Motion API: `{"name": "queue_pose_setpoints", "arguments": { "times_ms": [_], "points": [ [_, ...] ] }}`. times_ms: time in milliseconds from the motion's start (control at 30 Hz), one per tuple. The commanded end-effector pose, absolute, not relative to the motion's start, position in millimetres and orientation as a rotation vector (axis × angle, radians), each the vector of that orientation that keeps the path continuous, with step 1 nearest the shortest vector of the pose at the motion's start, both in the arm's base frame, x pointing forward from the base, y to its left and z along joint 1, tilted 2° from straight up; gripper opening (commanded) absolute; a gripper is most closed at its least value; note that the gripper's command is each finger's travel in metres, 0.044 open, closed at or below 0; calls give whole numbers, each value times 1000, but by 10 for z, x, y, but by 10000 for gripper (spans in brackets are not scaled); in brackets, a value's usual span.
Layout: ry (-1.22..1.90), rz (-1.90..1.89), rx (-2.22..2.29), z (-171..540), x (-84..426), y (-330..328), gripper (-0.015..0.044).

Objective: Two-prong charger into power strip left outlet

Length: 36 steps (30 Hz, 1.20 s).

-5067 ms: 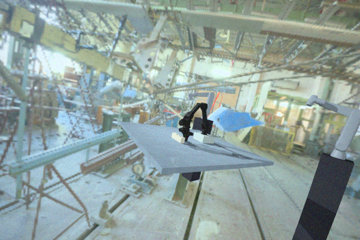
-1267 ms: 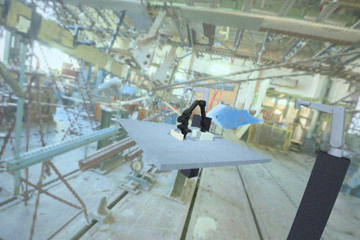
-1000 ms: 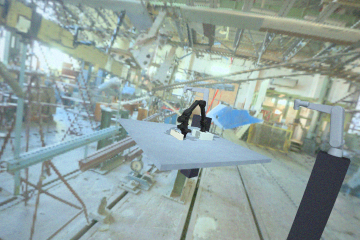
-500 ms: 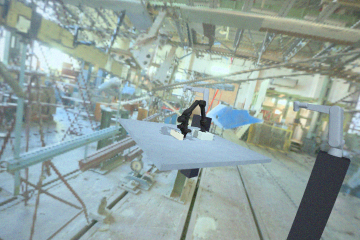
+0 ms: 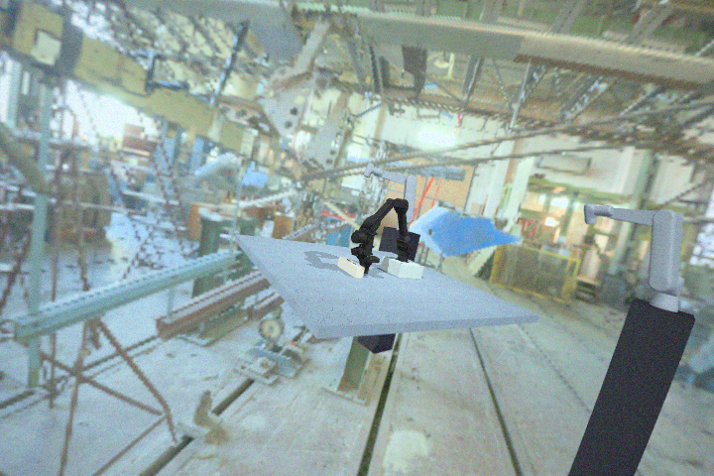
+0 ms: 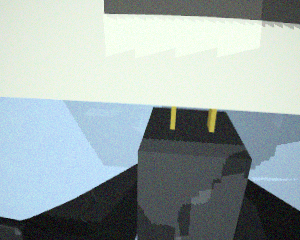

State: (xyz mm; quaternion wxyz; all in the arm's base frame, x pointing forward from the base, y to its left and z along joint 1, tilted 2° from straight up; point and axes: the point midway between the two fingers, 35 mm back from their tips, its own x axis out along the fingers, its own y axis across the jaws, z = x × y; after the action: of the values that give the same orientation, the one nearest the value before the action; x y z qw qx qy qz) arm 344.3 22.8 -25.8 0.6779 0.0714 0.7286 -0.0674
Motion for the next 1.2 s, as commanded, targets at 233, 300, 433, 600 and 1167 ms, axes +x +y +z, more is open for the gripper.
{"name": "queue_pose_setpoints", "arguments": {
  "times_ms": [233, 300, 433, 600, 1167],
  "points": [
    [1629, -146, 161, -230, 3477, 234, 0],
    [1629, -146, 161, -228, 3477, 235, 0],
    [1629, -146, 161, -227, 3478, 236, 0],
    [1629, -146, 161, -229, 3485, 234, 0],
    [1629, -146, 161, -228, 3518, 226, 0]
  ]
}}
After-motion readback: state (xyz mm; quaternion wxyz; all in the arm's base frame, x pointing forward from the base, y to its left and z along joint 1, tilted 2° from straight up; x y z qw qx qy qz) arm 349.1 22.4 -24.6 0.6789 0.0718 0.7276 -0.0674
